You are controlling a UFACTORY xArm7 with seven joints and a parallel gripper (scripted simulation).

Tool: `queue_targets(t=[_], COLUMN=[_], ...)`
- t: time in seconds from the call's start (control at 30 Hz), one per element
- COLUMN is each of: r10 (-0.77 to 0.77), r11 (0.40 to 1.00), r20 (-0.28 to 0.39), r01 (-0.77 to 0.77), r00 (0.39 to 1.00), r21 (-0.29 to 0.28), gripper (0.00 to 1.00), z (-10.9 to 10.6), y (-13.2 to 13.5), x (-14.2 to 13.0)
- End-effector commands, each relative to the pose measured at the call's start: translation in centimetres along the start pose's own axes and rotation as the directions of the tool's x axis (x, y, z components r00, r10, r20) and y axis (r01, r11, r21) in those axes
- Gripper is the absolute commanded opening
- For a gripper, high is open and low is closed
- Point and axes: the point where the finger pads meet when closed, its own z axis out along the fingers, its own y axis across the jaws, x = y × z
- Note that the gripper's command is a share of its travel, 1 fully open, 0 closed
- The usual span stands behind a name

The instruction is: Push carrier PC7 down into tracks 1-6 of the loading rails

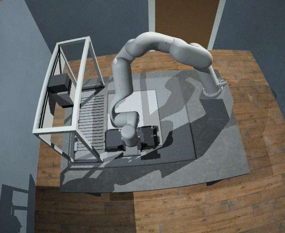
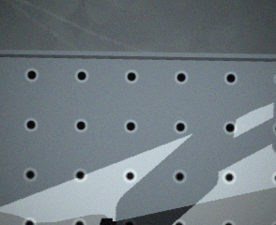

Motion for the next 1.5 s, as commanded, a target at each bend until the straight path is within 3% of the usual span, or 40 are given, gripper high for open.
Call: queue_targets(t=[0.0,1.47], r10=[0.0,0.0], r11=[1.0,1.0], r20=[-0.003,-0.003], r01=[0.0,0.0], r00=[1.0,1.0], r21=[-0.003,-0.003], gripper=[1.0,1.0], z=[-0.15,-0.16], y=[0.12,0.12], x=[-0.09,-0.71])
